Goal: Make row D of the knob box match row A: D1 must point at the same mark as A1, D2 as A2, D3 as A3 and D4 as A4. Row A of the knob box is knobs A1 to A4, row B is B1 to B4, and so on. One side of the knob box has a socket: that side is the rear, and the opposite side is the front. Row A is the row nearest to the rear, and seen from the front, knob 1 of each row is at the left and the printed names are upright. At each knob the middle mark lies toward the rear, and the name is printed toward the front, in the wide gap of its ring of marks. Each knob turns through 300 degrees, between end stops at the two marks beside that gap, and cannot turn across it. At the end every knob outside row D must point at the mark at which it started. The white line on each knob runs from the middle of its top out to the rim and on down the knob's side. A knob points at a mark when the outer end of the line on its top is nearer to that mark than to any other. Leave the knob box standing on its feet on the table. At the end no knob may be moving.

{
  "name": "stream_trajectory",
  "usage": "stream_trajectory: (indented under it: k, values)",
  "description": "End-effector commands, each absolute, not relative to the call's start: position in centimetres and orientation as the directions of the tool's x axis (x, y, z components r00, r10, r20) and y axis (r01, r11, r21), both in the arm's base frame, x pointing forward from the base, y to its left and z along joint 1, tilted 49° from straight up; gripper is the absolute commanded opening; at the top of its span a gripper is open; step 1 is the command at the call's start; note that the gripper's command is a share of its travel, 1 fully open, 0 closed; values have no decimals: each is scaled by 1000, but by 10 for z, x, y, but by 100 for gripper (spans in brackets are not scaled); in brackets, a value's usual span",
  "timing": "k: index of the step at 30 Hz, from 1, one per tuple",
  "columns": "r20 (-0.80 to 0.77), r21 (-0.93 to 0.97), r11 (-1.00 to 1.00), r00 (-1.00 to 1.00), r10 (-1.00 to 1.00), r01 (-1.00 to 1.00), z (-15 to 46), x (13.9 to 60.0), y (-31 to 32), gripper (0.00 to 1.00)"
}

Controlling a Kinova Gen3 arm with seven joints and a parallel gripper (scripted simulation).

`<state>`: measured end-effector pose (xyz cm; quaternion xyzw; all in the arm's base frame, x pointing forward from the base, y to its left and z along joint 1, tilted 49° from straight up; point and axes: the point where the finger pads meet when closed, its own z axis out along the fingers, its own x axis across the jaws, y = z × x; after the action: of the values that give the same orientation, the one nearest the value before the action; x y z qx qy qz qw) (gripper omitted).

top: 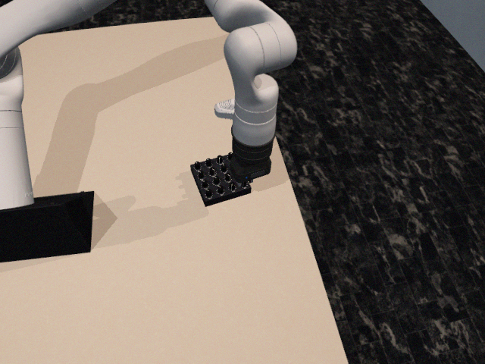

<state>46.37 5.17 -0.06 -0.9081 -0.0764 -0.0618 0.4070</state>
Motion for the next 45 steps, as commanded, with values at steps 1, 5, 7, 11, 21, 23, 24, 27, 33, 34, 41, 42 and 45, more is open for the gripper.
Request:
stream_trajectory:
  k: [1, 5, 7, 11, 21, 23, 24, 27, 33, 34, 41, 42, 45]
  values:
    - [182, -726, -660, 979, 90, 195, -4, 465, 54, 46]
    - [182, -726, -660, 979, 90, 195, -4, 465, 54, 46]
    - [182, -726, -660, 979, 90, 195, -5, 465, 54, 46]
    - [182, -726, -660, 979, 90, 195, -5, 465, 54, 46]
    - [182, -726, -660, 979, 90, 195, -5, 465, 54, 46]
    - [182, -726, -660, 979, 90, 195, -5, 465, 54, 46]
    - [182, -726, -660, 979, 90, 195, -5, 465, 54, 46]
    - [182, -726, -660, 979, 90, 195, -5, 465, 54, 46]
    - [182, -726, -660, 979, 90, 195, -5, 465, 54, 46]
    - [182, -726, -660, 979, 90, 195, -5, 465, 54, 46]
    - [182, -726, -660, 979, 90, 195, -5, 465, 54, 46]
    - [182, -726, -660, 979, 90, 195, -5, 465, 54, 46]
    - [182, -726, -660, 979, 90, 195, -5, 465, 54, 30]
